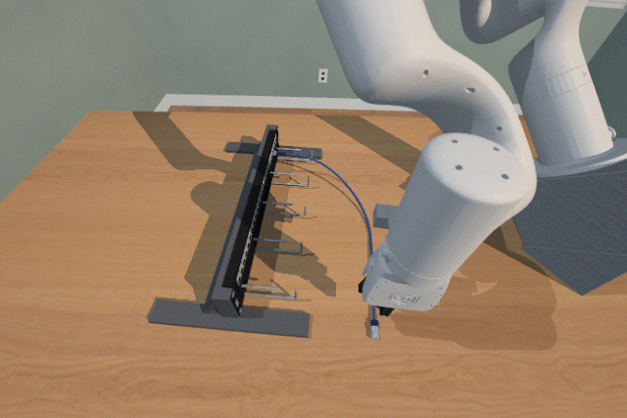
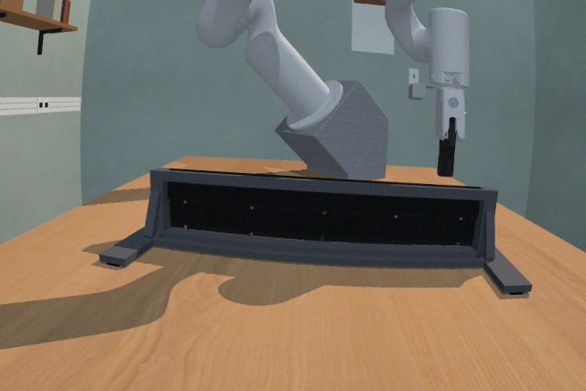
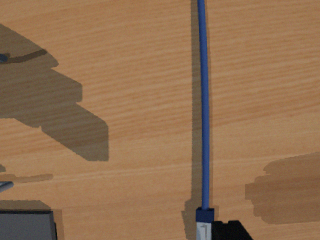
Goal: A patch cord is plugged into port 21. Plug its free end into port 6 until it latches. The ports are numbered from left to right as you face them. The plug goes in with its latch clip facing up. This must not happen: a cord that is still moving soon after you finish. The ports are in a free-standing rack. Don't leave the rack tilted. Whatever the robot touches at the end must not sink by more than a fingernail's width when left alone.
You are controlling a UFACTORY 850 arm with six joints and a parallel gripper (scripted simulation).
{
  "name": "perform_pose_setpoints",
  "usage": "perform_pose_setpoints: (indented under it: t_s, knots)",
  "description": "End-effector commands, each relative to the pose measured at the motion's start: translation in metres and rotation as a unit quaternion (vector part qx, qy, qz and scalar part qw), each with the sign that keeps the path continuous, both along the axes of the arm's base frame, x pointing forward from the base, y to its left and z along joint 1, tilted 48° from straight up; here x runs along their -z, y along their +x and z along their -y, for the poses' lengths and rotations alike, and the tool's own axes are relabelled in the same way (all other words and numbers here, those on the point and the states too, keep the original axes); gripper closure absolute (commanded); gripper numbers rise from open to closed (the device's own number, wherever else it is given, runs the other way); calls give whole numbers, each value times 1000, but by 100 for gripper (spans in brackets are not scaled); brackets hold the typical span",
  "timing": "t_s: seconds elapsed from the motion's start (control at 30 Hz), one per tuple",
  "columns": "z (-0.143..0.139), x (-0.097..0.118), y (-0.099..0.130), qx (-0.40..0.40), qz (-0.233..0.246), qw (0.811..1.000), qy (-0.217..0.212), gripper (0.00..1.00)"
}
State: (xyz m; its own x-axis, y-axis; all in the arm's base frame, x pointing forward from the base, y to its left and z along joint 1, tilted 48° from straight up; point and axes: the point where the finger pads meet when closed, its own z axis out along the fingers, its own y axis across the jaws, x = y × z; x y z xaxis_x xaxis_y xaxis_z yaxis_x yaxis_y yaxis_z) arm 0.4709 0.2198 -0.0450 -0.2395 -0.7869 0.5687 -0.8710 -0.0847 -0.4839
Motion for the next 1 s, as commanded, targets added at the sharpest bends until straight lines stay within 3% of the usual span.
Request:
perform_pose_setpoints:
  t_s: [0.0,0.5,0.53,0.97]
  knots:
    - [-1,0,0,0,0,1000,0,100]
    - [-4,2,1,2,3,1000,2,100]
    - [-4,2,1,2,3,1000,2,61]
    - [-4,2,1,2,3,1000,2,61]
